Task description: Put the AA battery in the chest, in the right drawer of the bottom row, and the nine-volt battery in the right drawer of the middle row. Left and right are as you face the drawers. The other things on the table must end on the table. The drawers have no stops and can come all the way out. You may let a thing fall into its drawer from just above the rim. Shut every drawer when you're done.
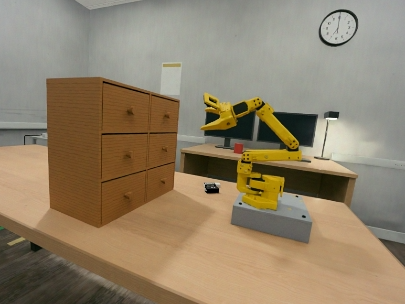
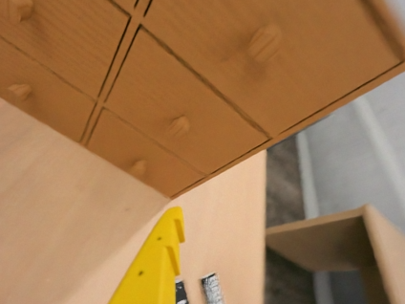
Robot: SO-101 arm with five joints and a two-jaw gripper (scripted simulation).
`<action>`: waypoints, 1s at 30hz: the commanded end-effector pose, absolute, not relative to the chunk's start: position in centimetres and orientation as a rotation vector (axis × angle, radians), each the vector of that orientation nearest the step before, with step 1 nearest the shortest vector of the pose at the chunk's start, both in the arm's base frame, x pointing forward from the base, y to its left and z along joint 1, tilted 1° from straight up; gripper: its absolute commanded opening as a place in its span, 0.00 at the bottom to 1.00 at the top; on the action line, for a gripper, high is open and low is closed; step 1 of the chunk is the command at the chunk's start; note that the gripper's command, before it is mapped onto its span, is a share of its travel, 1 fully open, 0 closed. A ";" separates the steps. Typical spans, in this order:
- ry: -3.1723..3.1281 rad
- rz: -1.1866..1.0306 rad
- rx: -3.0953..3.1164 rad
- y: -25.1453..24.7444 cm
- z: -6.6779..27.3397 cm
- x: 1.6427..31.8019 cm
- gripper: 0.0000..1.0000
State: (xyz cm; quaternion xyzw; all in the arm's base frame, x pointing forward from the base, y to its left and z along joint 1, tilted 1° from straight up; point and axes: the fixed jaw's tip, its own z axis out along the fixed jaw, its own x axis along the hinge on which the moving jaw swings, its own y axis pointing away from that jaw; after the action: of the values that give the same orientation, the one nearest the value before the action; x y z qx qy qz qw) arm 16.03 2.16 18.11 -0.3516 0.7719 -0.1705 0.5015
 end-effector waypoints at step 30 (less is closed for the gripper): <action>2.590 0.056 -0.323 3.8 8.1 14.4 0.50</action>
State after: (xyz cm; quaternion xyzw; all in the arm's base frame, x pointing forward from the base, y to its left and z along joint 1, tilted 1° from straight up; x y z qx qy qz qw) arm 14.84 3.58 9.02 -0.1357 0.9475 0.0126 0.2893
